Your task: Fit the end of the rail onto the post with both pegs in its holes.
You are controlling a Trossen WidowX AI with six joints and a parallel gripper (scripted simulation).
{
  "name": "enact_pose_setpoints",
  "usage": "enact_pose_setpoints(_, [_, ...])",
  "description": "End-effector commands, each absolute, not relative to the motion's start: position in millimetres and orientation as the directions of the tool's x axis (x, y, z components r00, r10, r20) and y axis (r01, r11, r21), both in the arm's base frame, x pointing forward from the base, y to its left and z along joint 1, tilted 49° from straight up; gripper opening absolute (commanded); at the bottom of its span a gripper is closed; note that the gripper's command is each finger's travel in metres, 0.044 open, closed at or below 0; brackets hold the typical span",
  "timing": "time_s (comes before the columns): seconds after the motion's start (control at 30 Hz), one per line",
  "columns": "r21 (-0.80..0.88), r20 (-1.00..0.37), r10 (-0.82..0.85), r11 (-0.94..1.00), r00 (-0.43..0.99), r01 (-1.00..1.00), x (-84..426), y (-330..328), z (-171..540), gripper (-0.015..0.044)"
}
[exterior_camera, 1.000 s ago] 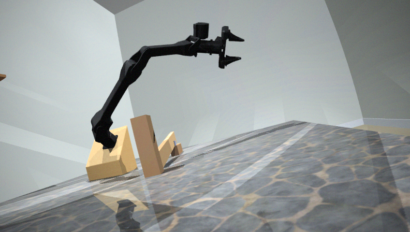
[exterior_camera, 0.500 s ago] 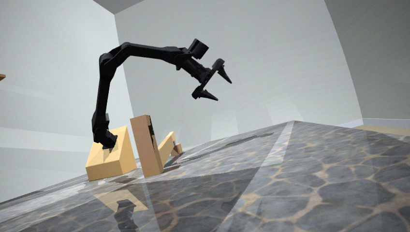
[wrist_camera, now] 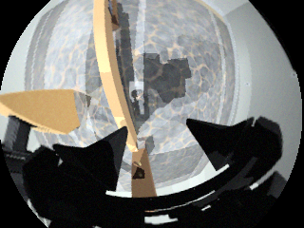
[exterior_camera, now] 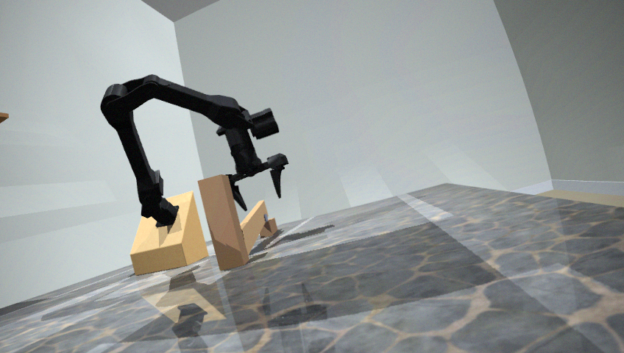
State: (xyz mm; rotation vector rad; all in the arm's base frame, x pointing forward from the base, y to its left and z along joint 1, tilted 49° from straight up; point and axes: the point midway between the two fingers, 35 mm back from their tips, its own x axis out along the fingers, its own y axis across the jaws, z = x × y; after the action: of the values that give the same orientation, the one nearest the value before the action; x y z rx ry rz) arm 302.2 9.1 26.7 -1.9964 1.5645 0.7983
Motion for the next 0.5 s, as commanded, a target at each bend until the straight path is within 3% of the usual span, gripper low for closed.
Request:
enact_pose_setpoints(0.0, [0.120, -0.663, -0.744, -0.210, 0.079, -0.970, 252.9, -16.9, 28.0, 0.0440])
enact_pose_setpoints(0.47, [0.122, -0.664, -0.744, -0.210, 0.078, -0.970, 252.2, -23.2, 23.7, 0.0440])
